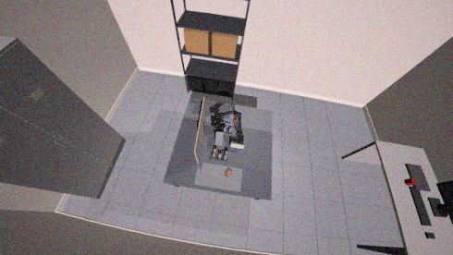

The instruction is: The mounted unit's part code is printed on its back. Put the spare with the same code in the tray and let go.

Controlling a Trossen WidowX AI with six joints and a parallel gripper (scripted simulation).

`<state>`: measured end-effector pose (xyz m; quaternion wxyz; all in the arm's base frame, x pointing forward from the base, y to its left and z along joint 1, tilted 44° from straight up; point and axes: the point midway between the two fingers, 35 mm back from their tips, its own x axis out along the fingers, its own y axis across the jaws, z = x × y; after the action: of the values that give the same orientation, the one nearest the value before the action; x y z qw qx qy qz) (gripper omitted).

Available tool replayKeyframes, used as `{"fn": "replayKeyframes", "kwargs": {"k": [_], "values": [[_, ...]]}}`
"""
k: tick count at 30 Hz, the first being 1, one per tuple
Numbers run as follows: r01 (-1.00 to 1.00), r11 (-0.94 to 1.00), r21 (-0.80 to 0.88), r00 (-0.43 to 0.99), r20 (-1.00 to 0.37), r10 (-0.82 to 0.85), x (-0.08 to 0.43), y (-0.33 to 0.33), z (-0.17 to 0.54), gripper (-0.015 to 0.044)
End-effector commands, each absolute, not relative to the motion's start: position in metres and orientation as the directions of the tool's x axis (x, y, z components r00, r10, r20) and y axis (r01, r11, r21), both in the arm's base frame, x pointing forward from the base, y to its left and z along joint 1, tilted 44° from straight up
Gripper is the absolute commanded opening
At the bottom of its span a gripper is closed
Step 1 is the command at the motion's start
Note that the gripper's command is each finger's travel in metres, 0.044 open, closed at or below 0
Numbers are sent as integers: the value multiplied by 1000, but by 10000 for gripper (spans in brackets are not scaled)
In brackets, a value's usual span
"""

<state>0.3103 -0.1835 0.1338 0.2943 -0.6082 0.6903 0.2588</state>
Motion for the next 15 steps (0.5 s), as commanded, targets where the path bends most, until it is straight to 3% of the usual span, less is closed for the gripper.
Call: {"fn": "replayKeyframes", "kwargs": {"k": [1, 15], "values": [[-993, 121, 0, -84, -723, -686, 310, -184, 132, 0], [-992, 126, -1, -87, -721, -687, 310, -184, 133, 368]]}}
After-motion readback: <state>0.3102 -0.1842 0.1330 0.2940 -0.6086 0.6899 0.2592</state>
